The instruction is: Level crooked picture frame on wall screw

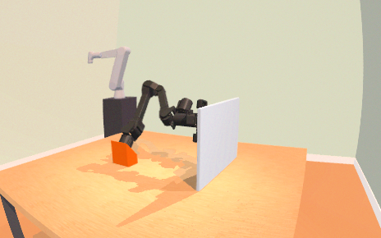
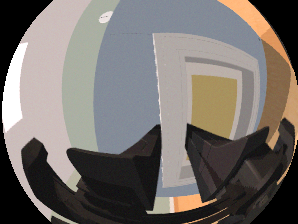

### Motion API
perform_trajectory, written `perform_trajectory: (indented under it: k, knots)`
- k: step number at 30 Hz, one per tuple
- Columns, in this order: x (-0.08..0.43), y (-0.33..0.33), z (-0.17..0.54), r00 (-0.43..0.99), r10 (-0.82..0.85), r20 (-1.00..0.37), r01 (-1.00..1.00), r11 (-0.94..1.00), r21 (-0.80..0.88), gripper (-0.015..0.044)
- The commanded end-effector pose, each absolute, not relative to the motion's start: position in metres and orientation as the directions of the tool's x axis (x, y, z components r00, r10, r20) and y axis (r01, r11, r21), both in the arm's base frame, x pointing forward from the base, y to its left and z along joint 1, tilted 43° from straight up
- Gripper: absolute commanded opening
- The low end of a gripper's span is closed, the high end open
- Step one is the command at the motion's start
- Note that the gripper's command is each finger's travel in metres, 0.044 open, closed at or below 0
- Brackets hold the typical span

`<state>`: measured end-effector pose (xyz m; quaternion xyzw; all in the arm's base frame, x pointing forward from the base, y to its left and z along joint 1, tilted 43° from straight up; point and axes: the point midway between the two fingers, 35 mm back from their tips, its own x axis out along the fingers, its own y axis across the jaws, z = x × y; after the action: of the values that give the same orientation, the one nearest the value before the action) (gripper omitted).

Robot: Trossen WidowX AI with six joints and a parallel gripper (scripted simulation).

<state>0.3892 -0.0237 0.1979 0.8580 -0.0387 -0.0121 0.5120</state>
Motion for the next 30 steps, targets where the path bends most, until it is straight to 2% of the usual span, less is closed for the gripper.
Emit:
perform_trajectory:
  k: [1, 30]
  knots:
    - [0.3892, -0.0236, 0.1978, 0.997, -0.076, 0.019, -0.055, -0.497, 0.866, 0.0000]
    - [0.3890, -0.0250, 0.1992, 0.997, -0.076, 0.019, -0.063, -0.622, 0.780, 0.0000]
